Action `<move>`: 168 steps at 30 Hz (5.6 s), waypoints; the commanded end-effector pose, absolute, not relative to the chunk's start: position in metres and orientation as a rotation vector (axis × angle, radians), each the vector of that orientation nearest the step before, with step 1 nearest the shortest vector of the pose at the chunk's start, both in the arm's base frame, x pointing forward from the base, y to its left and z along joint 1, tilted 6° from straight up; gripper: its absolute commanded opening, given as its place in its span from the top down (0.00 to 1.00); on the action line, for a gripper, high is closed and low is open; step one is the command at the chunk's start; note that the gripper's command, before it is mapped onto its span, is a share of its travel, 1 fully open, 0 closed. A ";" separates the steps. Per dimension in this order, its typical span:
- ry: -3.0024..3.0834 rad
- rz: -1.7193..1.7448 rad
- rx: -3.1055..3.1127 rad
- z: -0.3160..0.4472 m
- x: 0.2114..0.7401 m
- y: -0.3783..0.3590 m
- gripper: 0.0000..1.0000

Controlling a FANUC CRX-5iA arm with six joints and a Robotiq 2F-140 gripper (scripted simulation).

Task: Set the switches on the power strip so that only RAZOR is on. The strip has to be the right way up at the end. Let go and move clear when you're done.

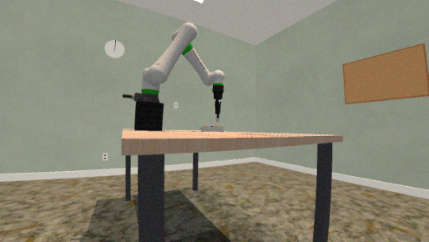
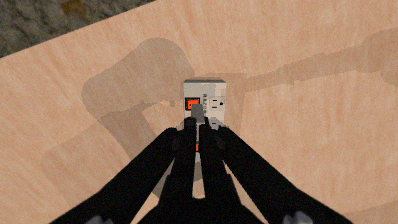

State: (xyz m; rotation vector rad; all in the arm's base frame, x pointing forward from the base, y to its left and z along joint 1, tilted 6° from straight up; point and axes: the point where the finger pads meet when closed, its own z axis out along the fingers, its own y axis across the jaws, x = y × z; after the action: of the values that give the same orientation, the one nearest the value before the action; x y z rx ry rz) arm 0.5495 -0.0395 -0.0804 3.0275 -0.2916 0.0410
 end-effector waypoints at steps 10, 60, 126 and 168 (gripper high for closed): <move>-0.292 0.042 3.027 -0.080 0.549 -0.039 1.00; -0.291 0.041 3.028 -0.072 0.463 -0.007 1.00; -0.291 0.042 3.027 -0.115 0.463 -0.010 1.00; -0.291 0.042 3.027 -0.115 0.463 -0.010 1.00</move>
State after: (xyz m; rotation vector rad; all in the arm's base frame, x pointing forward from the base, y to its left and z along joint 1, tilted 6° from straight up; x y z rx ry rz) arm 0.4627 -0.0101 -0.1151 3.0275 -0.2913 0.0410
